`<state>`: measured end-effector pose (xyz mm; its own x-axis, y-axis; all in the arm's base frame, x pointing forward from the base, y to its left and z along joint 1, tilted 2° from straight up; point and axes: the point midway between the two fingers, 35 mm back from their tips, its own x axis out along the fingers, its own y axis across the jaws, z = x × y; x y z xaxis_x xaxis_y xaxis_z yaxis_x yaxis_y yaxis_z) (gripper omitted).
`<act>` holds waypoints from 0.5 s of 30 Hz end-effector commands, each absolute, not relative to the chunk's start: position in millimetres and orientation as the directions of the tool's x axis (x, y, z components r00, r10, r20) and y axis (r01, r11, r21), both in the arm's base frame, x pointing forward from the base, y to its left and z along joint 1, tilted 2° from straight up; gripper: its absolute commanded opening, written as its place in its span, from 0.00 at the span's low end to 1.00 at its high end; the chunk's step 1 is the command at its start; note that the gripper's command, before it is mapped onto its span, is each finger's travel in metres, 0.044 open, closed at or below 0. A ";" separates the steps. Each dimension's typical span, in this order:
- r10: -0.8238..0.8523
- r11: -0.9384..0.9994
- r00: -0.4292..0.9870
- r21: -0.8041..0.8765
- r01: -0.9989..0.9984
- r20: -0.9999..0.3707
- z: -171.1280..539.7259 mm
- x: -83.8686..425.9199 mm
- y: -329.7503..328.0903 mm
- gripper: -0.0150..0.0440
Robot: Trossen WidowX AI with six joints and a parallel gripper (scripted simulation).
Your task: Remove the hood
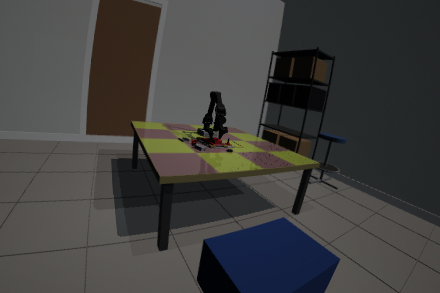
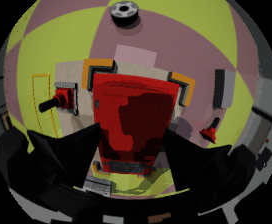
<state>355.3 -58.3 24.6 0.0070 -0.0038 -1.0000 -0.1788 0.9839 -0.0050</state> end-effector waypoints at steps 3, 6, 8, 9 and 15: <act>-0.004 0.984 0.007 -0.005 -0.179 -1.000 24.9 355.4 -58.3 0.77; -0.004 0.984 0.007 -0.005 -0.179 -1.000 24.9 355.4 -58.3 0.73; -0.004 0.984 0.007 -0.005 -0.179 -1.000 25.0 355.4 -58.3 0.68; -0.004 0.984 0.007 -0.005 -0.179 -1.000 25.2 355.4 -58.3 0.63; -0.004 0.984 0.007 -0.005 -0.179 -1.000 28.4 355.5 -58.3 0.36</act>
